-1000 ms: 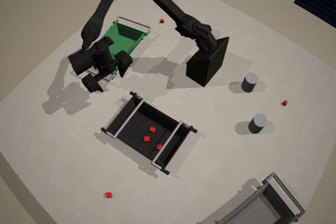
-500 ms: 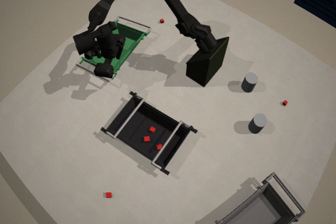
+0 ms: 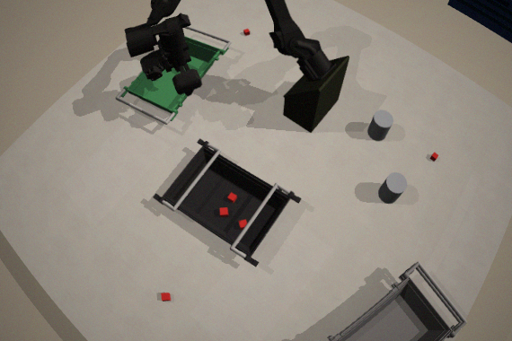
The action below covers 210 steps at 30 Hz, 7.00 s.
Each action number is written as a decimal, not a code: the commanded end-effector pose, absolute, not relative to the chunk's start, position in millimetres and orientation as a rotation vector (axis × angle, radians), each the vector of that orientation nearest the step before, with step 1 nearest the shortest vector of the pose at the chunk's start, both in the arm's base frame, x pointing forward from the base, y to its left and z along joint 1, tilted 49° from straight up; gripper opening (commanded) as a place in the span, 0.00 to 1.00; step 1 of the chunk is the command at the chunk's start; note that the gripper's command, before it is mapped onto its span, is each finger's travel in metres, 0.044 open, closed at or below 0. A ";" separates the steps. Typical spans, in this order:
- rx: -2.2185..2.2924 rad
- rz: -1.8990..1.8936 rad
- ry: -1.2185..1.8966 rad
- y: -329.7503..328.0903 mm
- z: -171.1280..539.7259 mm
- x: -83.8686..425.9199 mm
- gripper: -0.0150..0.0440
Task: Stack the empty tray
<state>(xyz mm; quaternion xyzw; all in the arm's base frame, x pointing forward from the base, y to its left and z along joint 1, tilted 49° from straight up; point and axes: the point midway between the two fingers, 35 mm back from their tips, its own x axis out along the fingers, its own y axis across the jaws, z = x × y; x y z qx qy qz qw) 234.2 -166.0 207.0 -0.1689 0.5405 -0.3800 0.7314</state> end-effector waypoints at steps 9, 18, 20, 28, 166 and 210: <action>-0.905 -0.441 1.449 -174.4 212.5 181.2 1.00; -0.905 -0.441 1.449 -174.4 212.5 181.2 1.00; -0.904 -0.441 1.449 -174.8 212.0 181.4 1.00; -0.899 -0.441 1.450 -191.7 196.5 188.8 1.00; -0.898 -0.439 1.452 -110.7 270.2 175.1 0.25; -1.392 0.123 1.608 -29.9 198.5 281.6 0.25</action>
